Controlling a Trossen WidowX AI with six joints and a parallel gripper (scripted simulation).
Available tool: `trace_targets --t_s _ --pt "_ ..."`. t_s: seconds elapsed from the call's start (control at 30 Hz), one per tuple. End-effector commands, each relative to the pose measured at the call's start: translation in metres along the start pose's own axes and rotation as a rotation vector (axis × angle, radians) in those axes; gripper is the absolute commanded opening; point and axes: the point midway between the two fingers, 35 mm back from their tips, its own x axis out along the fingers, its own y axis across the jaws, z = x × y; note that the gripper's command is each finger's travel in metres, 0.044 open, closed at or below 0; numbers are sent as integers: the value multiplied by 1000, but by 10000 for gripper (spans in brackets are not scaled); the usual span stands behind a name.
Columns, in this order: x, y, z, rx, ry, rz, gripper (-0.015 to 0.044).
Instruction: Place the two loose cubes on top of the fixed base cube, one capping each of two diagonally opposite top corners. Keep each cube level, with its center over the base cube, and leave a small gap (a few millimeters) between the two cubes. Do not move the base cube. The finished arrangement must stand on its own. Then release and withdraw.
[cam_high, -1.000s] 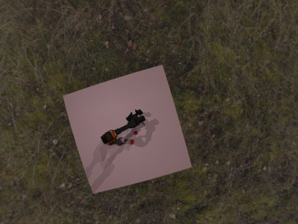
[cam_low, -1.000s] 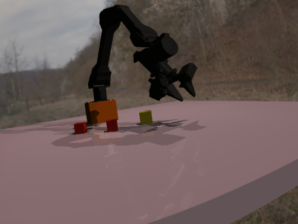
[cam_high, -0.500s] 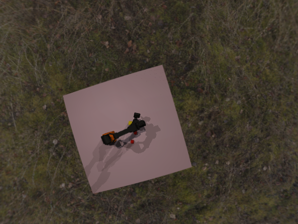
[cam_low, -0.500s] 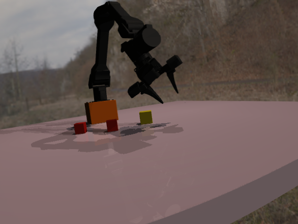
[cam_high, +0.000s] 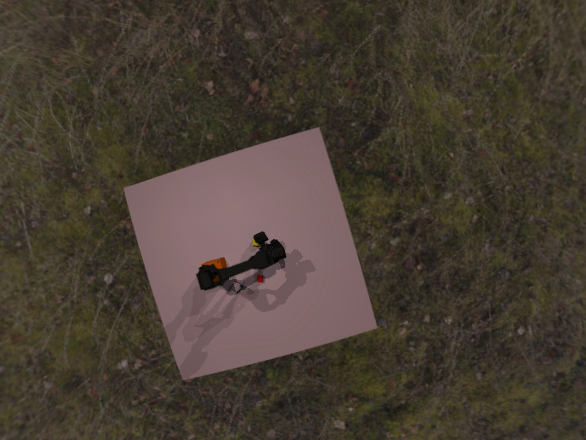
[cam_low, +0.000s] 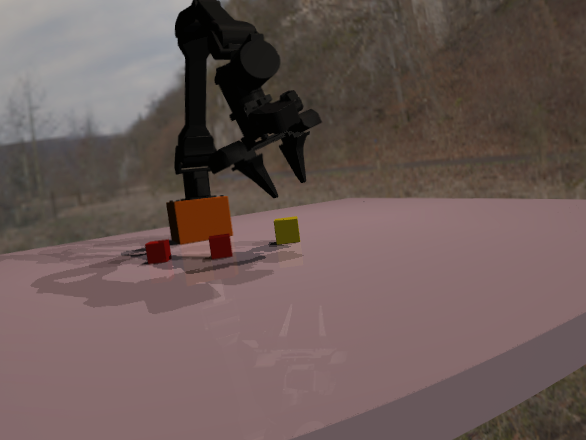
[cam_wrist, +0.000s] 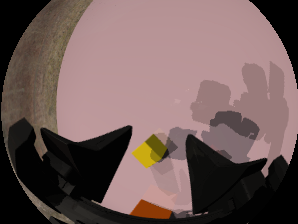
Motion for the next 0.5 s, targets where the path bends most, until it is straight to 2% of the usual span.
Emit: trace_targets --t_s 0.0,0.47 --pt "-10 -14 -7 -169 18 -51 265" --pt "-50 -56 -39 -831 177 -179 265"
